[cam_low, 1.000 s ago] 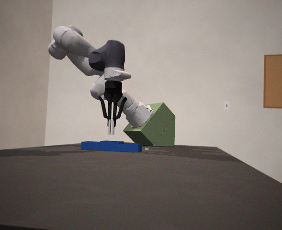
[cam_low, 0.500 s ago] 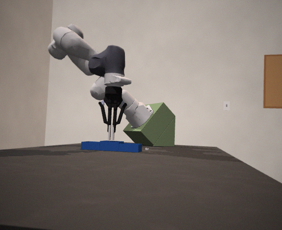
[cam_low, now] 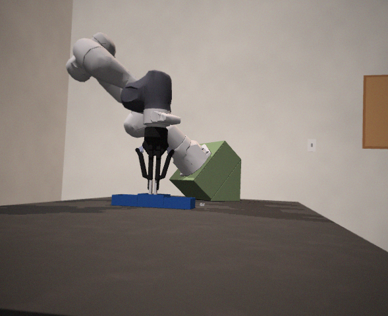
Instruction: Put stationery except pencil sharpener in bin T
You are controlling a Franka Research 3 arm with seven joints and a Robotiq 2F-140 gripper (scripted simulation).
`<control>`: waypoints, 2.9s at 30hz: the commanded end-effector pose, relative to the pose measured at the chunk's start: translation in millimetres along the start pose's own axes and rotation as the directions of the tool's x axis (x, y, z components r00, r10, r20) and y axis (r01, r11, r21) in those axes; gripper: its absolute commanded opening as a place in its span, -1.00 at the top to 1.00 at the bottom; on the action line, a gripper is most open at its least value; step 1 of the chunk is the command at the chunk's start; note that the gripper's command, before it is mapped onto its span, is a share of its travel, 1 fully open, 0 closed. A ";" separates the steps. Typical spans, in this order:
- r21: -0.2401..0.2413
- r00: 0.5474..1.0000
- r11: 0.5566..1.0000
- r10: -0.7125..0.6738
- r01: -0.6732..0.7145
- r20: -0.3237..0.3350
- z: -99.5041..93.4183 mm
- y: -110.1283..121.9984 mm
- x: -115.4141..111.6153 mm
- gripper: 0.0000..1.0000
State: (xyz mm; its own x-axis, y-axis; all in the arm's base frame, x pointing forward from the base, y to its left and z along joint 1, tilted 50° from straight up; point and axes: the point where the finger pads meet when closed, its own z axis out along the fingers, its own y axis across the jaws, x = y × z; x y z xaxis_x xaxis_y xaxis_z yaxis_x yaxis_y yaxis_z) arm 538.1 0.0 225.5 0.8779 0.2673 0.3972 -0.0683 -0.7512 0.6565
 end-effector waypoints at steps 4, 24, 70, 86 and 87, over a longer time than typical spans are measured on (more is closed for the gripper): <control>0.006 1.000 1.000 0.015 -0.015 -0.008 0.5 -0.7 3.3 0.89; 0.006 1.000 1.000 0.015 -0.015 -0.008 0.5 -0.7 3.3 0.89; 0.006 1.000 1.000 0.015 -0.015 -0.008 -22.1 -0.6 3.1 0.89; 0.006 1.000 1.000 0.015 -0.015 -0.008 -51.9 -0.4 2.9 0.89; 0.006 1.000 1.000 0.015 -0.015 -0.008 -51.9 -0.4 2.9 0.89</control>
State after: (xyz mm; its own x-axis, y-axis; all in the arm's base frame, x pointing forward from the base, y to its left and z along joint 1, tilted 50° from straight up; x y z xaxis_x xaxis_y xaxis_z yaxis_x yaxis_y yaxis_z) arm 520.1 34.8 259.2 0.8659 0.2575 0.4289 -0.0862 -0.7677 0.6350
